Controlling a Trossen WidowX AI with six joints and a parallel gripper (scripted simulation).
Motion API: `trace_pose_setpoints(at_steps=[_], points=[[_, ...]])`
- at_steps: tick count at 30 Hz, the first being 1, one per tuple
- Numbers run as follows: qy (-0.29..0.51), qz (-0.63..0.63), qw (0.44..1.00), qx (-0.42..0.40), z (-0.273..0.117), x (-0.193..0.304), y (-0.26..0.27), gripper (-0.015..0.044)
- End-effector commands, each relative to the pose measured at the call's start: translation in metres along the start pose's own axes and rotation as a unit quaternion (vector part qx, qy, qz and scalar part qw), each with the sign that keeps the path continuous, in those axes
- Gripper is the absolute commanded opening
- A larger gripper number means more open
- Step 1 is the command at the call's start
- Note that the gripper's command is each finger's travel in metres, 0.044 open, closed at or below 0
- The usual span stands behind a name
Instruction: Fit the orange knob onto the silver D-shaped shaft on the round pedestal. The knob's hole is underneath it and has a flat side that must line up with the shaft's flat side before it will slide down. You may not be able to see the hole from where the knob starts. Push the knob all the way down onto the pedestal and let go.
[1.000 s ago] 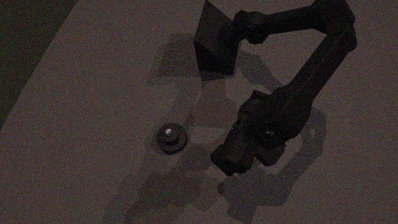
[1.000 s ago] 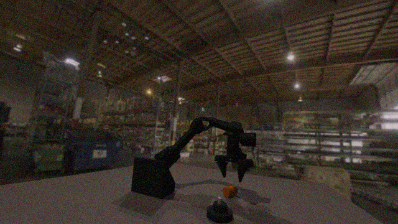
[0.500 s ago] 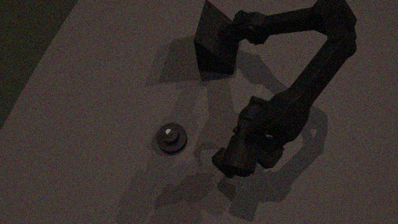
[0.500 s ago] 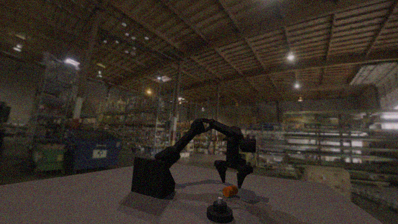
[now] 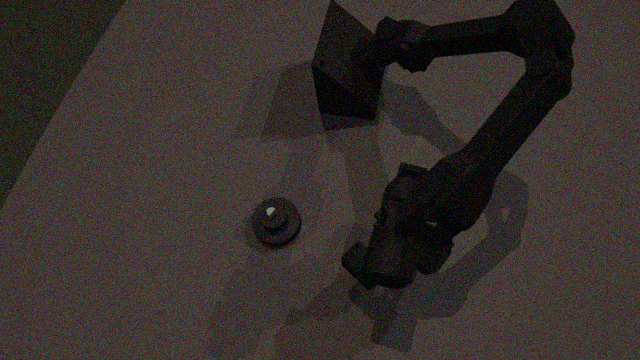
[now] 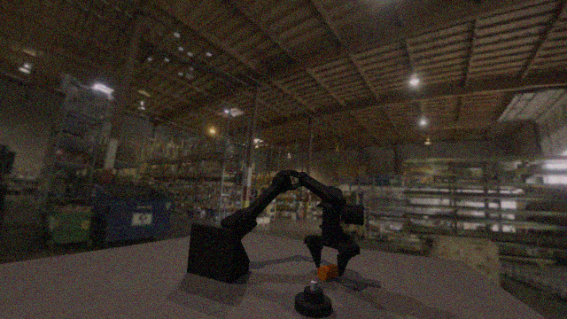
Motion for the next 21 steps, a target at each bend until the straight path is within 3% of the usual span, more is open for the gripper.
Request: trace_pose_setpoints(at_steps=[1, 4, 12, 21], points=[[-0.001, 0.002, 1.0, -0.003, 0.0084, 0.001, 0.001, 0.044], [-0.001, 0.002, 1.0, -0.003, 0.0107, 0.0011, 0.0013, 0.044], [-0.001, 0.002, 1.0, -0.003, 0.0107, 0.0011, 0.0013, 0.024], [-0.001, 0.002, 1.0, -0.003, 0.0107, 0.0011, 0.0013, 0.024]])
Point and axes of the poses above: the point midway between the two fingers, 35 mm back from their tips, its own z axis out along the fingers, its own y axis across the jaws, x = y × z, the point moved 8 cm from there along -z, back along the fingers, and after that the axes turned 5 degrees about z, right-handed, at the moved point
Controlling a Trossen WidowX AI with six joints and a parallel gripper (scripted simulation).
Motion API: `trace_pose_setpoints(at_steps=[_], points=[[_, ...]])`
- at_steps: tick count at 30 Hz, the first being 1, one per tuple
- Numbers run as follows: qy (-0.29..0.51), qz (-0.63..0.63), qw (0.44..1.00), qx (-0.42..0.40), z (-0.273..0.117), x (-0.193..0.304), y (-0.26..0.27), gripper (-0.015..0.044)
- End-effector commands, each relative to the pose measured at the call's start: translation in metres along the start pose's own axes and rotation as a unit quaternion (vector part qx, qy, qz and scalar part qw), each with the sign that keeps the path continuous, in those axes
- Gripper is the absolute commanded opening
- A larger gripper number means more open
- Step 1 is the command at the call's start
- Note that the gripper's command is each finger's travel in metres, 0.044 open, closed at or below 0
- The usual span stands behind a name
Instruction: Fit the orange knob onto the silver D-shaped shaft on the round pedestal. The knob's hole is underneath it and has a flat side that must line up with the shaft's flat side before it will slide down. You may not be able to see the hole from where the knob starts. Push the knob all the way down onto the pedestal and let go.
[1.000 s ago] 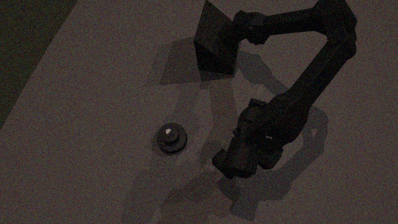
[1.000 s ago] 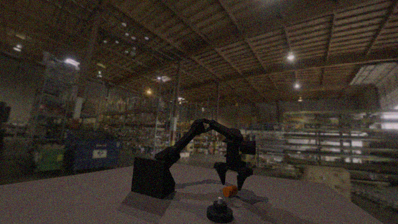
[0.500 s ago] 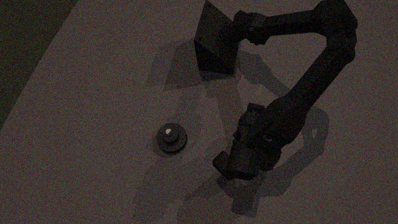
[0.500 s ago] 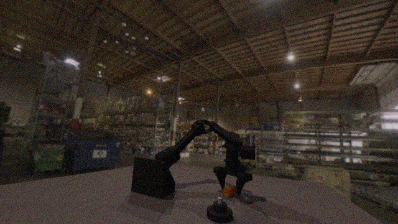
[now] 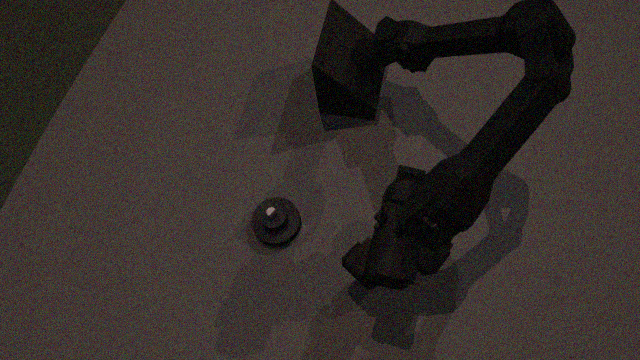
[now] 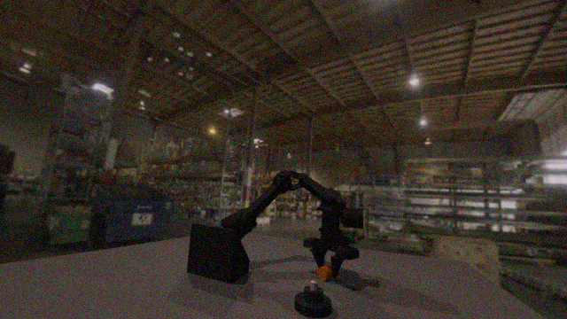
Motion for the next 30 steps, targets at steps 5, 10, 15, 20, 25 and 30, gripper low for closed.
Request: trace_pose_setpoints(at_steps=[5, 10, 15, 20, 25, 30], points=[[-0.002, 0.001, 1.0, -0.001, 0.001, 0.0, 0.0, 0.0207], [-0.002, 0.001, 1.0, -0.001, 0.001, 0.0, 0.0, 0.0179], [-0.001, 0.001, 1.0, -0.001, -0.004, 0.0, 0.0, 0.0179], [-0.001, 0.001, 1.0, -0.001, -0.014, 0.0, 0.0, 0.0179], [-0.001, 0.062, 0.998, -0.001, -0.014, 0.0, 0.0, 0.0179], [-0.001, 0.149, 0.989, -0.001, -0.014, 0.0, 0.0, 0.0179]])
Point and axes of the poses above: the point midway between the two fingers, 35 mm back from their tips, its own z axis out along the fingers, its own y axis across the jaws, x = y × z, the point moved 8 cm from there along -z, back along the fingers, and after that the axes turned 5 degrees about z, right-handed, at the moved point
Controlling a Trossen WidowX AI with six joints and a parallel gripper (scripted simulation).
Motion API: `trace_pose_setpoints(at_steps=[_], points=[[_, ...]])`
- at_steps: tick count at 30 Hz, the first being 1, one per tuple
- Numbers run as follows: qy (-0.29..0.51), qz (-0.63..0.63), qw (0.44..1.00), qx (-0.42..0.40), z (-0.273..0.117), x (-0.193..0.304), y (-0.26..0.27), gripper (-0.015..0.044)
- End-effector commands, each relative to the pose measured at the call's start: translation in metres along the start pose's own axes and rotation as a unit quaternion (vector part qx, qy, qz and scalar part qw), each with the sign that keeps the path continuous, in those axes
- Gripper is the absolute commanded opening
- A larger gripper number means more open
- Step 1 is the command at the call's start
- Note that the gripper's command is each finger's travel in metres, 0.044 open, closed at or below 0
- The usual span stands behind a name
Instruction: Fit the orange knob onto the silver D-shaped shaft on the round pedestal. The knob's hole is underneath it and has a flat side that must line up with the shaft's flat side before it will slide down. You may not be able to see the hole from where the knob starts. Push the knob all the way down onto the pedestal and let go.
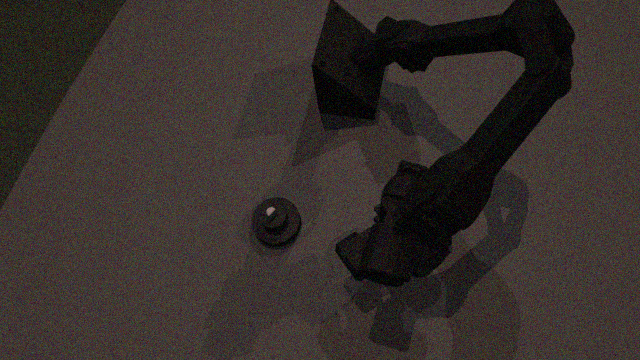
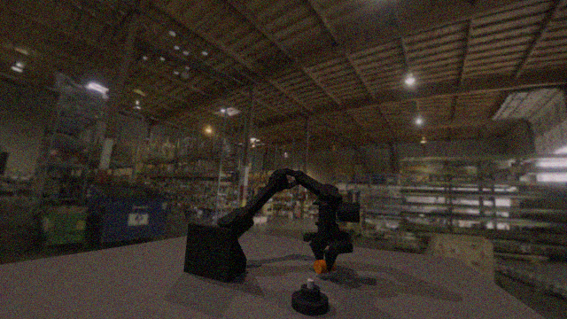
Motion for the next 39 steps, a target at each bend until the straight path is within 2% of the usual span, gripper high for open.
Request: trace_pose_setpoints(at_steps=[1, 7, 16, 29, 39], points=[[0.0, 0.07, 0.998, 0.0, -0.001, -0.0003, 0.0004, 0.0179], [0.0, 0.163, 0.987, 0.0, -0.001, -0.0003, 0.0004, 0.0179], [0.0, 0.191, 0.982, 0.0, -0.001, -0.0003, 0.0004, 0.0179], [0.0, 0.404, 0.915, 0.0, -0.001, -0.0003, 0.0004, 0.0179], [0.0, 0.439, 0.899, 0.0, -0.001, -0.0003, 0.0004, 0.0179]])
Point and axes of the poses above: the point midway between the two fingers, 35 mm back from their tips, its own z axis out along the fingers, its own y axis across the jaws, x = y × z, the point moved 8 cm from there along -z, back along the fingers, and after that the axes turned 5 degrees about z, right-handed, at the moved point
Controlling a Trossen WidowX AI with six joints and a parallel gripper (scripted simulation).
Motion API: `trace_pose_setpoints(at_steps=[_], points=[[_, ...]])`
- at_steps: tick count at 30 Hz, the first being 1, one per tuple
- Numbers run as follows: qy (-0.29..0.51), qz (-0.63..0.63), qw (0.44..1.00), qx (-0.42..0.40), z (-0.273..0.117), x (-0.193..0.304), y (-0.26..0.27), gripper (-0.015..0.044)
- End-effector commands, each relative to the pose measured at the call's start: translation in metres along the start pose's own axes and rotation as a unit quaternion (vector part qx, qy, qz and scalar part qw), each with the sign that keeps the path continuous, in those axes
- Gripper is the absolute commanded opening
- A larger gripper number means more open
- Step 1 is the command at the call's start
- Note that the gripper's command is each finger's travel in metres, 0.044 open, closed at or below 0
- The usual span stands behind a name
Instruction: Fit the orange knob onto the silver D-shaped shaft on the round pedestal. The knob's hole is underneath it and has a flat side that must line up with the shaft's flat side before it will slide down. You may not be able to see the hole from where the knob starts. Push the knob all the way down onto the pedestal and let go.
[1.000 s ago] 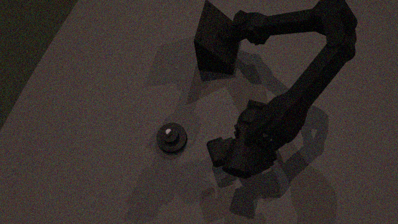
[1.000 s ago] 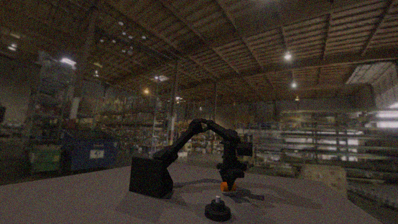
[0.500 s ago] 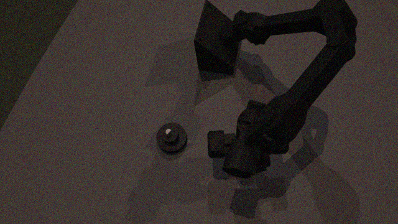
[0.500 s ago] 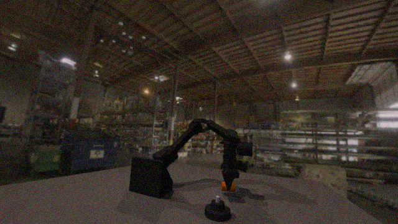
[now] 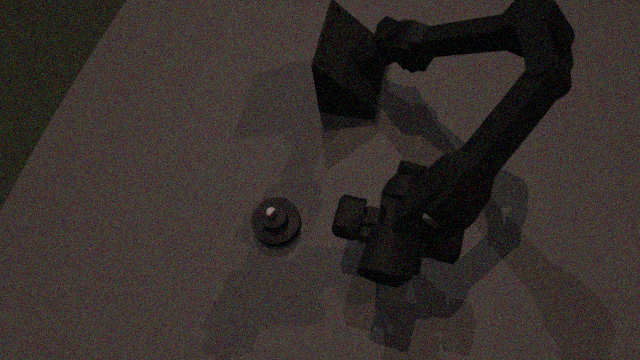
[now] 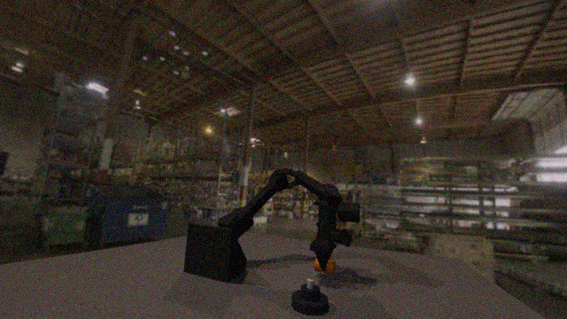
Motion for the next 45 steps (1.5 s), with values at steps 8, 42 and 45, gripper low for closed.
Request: trace_pose_setpoints(at_steps=[8, 42, 45], points=[[0.0, 0.163, 0.987, 0.0, -0.0005, 0.0002, 0.0004, 0.0179], [0.0, 0.498, 0.867, 0.0, -0.0005, 0.0002, 0.0003, 0.0179], [0.0, 0.508, 0.861, 0.0, -0.0005, 0.0002, 0.0003, 0.0179]])
Point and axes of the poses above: the point midway between the two fingers, 35 mm back from their tips, its own z axis out along the fingers, its own y axis across the jaws, x = y × z, the point moved 8 cm from there along -z, back along the fingers, and after that the axes turned 5 degrees about z, right-handed, at the moved point
